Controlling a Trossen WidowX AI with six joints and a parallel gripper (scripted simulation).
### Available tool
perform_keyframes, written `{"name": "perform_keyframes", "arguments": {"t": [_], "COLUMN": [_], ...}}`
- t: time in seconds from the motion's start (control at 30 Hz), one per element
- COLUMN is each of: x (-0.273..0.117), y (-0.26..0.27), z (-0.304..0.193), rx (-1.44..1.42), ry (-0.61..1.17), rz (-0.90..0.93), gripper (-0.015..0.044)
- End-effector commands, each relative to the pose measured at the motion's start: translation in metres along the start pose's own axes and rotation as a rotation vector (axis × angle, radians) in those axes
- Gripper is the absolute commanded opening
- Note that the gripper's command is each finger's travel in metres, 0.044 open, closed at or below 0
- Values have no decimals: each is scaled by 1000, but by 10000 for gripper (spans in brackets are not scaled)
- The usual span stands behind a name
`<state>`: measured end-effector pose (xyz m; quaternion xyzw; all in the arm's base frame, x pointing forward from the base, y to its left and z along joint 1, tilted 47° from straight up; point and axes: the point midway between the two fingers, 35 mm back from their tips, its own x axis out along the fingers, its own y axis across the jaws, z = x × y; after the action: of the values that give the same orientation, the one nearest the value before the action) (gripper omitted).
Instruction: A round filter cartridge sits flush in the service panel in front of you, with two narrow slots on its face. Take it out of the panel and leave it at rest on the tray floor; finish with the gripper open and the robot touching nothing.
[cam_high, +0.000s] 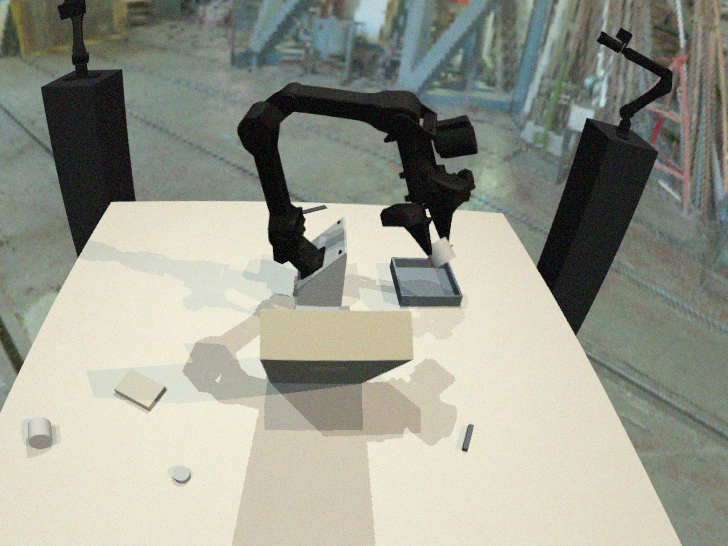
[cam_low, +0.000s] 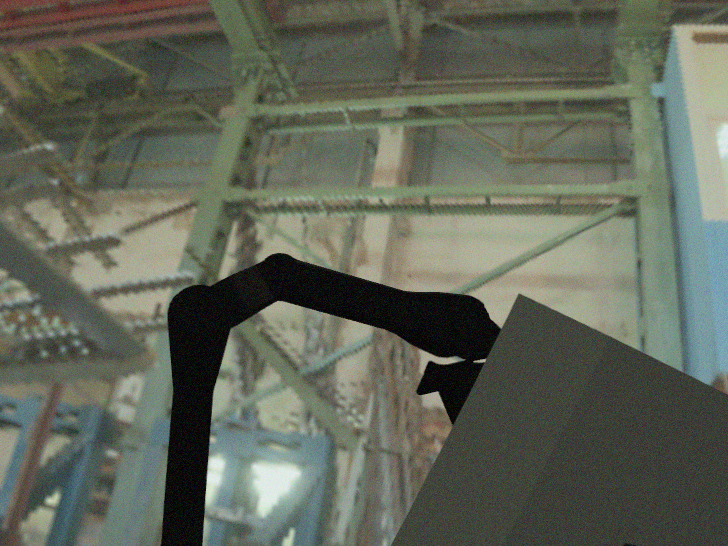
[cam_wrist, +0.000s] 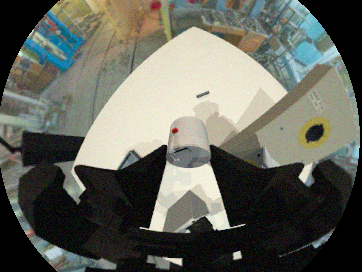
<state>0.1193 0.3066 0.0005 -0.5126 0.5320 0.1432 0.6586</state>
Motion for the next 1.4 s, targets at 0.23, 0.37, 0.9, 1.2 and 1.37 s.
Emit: {"name": "perform_keyframes", "arguments": {"t": [0.23, 0.37, 0.9, 1.2, 1.37], "x": [7, 8, 50, 73, 79], "y": [76, 81, 166, 190, 193], "z": [-20, -23, -113, -172, -189], "rx": [-378, -391, -702, -882, -933], "ry": [-40, -41, -47, -37, -32], "rz": [193, 201, 382, 478, 504], "gripper": [0, 0, 0, 0, 0]}}
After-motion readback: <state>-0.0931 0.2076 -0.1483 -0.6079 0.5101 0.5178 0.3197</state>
